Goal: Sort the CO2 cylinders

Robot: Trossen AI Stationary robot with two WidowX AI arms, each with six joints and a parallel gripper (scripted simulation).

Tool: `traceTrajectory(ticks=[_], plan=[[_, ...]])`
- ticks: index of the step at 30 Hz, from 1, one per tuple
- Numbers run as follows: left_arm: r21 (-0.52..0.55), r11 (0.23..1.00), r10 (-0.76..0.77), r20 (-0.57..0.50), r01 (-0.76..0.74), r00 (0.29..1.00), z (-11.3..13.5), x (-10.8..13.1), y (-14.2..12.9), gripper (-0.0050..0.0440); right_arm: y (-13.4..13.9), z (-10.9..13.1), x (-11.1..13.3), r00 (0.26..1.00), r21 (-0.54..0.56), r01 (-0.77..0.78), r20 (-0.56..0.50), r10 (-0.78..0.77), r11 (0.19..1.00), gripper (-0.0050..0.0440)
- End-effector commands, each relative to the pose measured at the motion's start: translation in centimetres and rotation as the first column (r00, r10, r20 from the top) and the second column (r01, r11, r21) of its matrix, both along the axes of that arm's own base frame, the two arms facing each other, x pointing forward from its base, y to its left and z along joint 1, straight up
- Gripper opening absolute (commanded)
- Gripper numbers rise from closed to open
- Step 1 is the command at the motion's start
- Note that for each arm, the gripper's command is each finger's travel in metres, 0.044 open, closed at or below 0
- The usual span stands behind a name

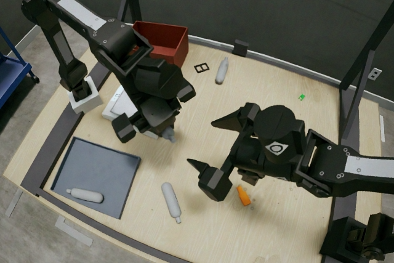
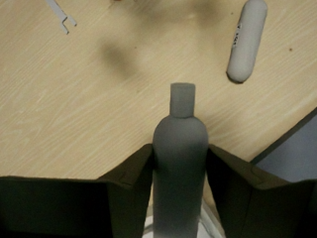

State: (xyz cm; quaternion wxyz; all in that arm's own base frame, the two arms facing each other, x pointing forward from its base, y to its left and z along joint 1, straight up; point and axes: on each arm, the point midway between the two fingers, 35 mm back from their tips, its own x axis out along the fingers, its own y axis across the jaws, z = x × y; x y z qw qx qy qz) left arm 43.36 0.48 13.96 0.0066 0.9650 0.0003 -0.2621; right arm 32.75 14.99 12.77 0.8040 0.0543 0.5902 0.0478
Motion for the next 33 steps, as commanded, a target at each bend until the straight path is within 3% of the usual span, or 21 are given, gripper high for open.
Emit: traceTrajectory(ticks=[1, 6, 11, 13, 23, 33], plan=[[0.004, 1.0, -0.002, 0.026, 0.002, 1.0, 1.02, 0.23, 0.04, 0.044, 0.07, 1.18, 0.32, 0.983, 0.076, 0.184, -0.003, -0.185, 0.98, -0.005], [0.004, 1.0, -0.002, 0.026, 0.002, 1.0, 1.02, 0.23, 0.04, 0.044, 0.08, 1.31, 0.3, 0.92, 0.144, 0.393, -0.057, -0.389, 0.908, -0.005], [0.004, 1.0, -0.002, 0.026, 0.002, 1.0, 1.02, 0.23, 0.04, 0.044, -0.03, 1.16, 0.06, 0.812, 0.191, 0.584, -0.129, -0.57, 0.789, -0.005], [0.004, 1.0, -0.002, 0.026, 0.002, 1.0, 1.02, 0.23, 0.04, 0.044, -0.03, 1.16, 0.06, 0.812, 0.191, 0.584, -0.129, -0.57, 0.789, -0.005], [0.004, 1.0, -0.002, 0.026, 0.002, 1.0, 1.02, 0.23, 0.04, 0.044, -0.05, 1.13, 0.0, 0.519, 0.235, 0.852, -0.276, -0.809, 0.467, -0.005], [0.004, 1.0, -0.002, 0.026, 0.002, 1.0, 1.02, 0.23, 0.04, 0.044, -0.02, 1.22, 0.05, 0.486, 0.238, 0.871, -0.29, -0.824, 0.43, -0.005]])
